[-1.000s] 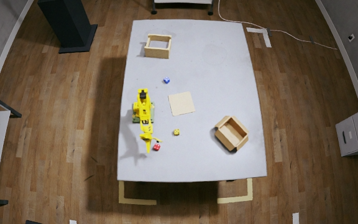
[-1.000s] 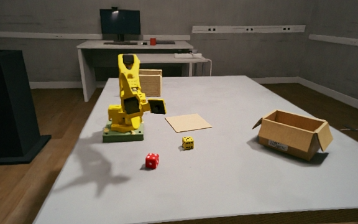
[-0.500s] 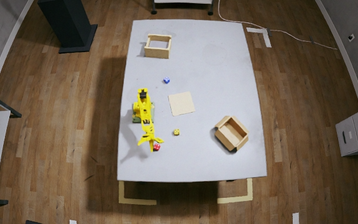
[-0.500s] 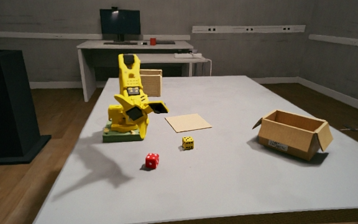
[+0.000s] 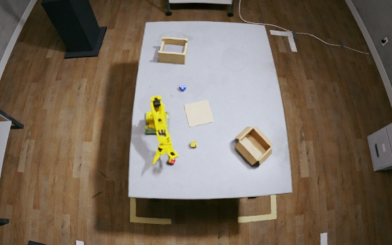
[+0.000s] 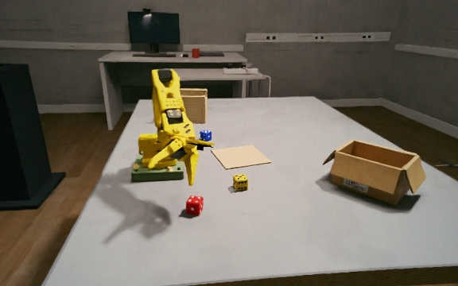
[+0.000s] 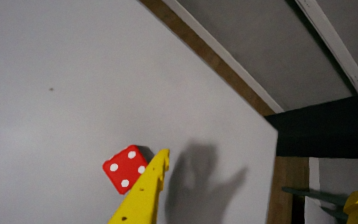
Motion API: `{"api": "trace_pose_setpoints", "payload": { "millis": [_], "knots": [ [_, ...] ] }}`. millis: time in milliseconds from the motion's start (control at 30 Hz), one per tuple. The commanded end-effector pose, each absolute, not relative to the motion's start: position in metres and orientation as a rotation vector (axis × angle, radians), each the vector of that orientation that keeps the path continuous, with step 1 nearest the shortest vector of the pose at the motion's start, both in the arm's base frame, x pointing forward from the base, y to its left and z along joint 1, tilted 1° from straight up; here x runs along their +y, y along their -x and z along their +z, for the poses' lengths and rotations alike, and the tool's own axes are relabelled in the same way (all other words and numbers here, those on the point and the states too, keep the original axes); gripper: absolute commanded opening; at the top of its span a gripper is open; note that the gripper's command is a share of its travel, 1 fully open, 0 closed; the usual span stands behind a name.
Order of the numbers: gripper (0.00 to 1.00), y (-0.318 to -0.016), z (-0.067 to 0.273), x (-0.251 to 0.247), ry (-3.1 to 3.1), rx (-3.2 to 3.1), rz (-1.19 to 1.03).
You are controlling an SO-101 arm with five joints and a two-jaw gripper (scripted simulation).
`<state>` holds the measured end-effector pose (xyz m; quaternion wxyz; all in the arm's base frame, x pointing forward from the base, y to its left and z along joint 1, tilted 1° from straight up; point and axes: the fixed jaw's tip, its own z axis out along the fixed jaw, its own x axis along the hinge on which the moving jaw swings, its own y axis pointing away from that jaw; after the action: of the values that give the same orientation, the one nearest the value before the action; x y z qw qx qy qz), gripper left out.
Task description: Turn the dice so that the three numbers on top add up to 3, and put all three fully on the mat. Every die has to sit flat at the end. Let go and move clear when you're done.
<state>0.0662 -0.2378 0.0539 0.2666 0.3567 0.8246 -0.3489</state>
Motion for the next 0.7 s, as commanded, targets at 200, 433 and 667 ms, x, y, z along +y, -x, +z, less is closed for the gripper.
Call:
{"api": "trace_pose_setpoints", "payload": {
  "millis": [200,433,667],
  "knots": [
    [0.49,-0.071,0.041,-0.218,-1.269,2.182,-0.672],
    [0.41,-0.073,0.033,-0.204,-1.474,2.139,-0.517],
    [0.38,-0.073,0.029,-0.197,-1.570,2.114,-0.451]
  ]
}}
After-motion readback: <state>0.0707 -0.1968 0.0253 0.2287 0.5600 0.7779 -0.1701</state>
